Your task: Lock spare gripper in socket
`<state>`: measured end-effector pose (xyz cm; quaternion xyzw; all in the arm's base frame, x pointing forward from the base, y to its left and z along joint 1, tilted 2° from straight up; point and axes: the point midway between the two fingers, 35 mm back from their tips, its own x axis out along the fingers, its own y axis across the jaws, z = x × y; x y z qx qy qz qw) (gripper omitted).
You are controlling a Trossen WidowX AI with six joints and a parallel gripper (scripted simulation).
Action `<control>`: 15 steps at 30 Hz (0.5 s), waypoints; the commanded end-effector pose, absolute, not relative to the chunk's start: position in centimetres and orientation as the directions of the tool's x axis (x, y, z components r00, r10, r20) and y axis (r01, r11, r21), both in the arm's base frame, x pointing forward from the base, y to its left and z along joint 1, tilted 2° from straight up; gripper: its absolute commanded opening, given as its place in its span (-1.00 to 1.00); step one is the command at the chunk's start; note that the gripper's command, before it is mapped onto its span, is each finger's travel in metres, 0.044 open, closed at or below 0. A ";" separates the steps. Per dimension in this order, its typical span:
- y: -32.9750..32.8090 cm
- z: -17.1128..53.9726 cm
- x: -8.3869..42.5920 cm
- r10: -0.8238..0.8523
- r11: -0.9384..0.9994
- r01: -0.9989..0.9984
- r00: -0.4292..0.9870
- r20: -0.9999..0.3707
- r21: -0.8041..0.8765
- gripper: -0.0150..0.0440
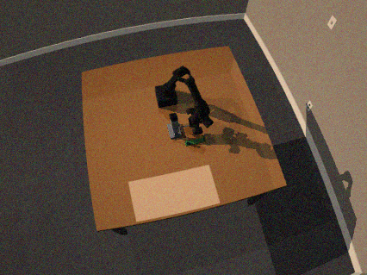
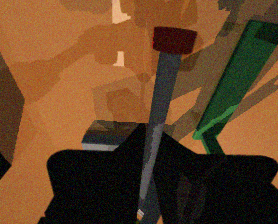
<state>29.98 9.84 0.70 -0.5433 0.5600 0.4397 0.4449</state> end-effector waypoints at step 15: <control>8.3 0.8 30.1 -0.211 0.027 -0.999 -0.025 -0.977 0.020 -0.49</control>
